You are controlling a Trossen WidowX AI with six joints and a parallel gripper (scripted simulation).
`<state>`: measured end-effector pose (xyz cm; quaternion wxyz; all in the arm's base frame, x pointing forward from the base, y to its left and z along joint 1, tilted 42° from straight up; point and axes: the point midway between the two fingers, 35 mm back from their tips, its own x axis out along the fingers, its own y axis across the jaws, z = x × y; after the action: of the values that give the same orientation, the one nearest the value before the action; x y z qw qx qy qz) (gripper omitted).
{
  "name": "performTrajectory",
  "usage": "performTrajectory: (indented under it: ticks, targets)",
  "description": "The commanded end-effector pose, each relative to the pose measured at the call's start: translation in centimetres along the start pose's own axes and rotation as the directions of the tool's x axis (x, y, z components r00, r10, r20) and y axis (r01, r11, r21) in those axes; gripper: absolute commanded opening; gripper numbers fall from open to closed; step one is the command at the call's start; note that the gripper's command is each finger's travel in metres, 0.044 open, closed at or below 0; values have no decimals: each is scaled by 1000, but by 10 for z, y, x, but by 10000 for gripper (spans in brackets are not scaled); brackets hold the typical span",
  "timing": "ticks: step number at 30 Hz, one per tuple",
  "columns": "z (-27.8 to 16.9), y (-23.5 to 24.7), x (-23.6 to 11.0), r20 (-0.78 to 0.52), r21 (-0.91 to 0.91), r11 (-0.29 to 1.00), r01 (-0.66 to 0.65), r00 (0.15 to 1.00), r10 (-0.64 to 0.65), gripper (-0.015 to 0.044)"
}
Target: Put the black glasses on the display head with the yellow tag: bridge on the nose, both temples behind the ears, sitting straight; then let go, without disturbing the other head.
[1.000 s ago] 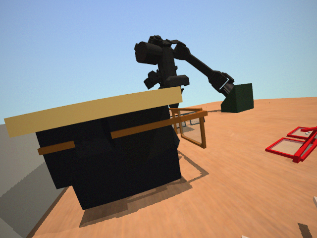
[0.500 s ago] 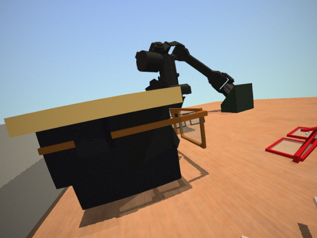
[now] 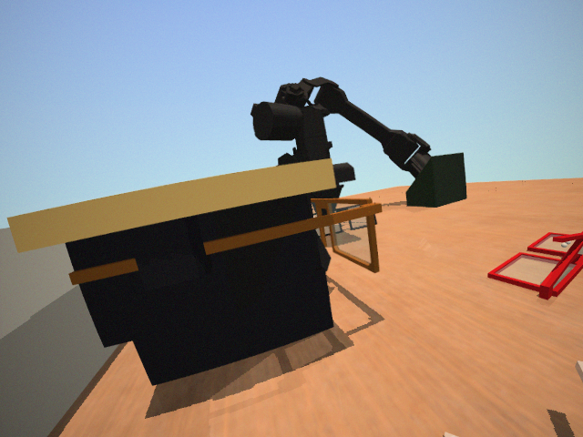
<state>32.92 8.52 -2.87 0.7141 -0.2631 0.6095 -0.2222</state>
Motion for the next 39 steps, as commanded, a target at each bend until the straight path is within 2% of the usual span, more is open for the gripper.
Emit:
performTrajectory:
  ticks: [1,6,7,21,28,32,39]
  targets:
    - [-1,-2,1,0,-6,1000,6,1000,-6,120]
    - [-1,-6,1,0,-6,1000,7,1000,-7,120]
    - [-1,-2,1,-2,-3,1000,2,1000,-2,94]
    - [-1,-2,1,-2,-3,1000,2,1000,-2,0]
    - [0,-2,0,-2,-3,1000,2,1000,-2,0]
    - [1,-1,-13,-2,-4,1000,0,1000,0,0]
    - [3,1,-56,-1,-6,1000,-1,1000,1,0]
